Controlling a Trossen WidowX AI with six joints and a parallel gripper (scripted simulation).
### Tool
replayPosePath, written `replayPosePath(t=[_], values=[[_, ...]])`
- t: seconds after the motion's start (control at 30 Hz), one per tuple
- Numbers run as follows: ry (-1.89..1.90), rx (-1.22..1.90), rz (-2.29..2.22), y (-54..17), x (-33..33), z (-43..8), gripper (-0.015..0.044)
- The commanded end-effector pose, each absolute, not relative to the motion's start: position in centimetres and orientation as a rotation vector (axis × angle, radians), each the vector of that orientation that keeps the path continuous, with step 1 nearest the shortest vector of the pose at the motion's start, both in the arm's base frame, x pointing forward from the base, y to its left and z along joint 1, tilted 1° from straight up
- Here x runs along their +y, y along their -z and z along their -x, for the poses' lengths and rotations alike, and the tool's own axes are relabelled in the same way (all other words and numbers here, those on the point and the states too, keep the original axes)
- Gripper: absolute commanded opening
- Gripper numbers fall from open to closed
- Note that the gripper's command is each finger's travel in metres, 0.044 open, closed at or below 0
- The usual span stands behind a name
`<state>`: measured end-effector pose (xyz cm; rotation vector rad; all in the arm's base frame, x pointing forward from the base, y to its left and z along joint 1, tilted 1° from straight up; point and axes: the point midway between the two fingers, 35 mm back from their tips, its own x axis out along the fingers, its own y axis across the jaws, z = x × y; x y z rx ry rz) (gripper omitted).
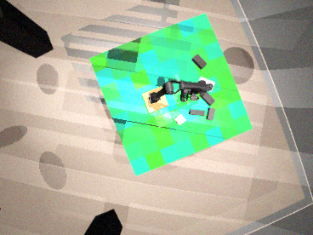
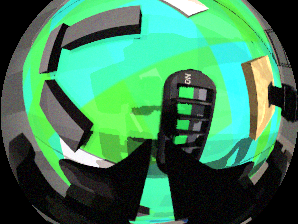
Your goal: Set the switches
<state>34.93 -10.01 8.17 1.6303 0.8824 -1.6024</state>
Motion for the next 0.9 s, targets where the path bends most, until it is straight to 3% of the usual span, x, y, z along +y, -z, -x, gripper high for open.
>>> replayPosePath(t=[0.0, 0.2, 0.6, 0.87], values=[[1.582, 0.866, -1.640, -11.83, -10.08, -35.03, 0.0157], [1.582, 0.866, -1.640, -12.03, -10.07, -35.01, 0.0315], [1.582, 0.866, -1.640, -12.03, -10.07, -35.01, 0.0000], [1.582, 0.866, -1.640, -12.03, -10.07, -35.01, 0.0000]])
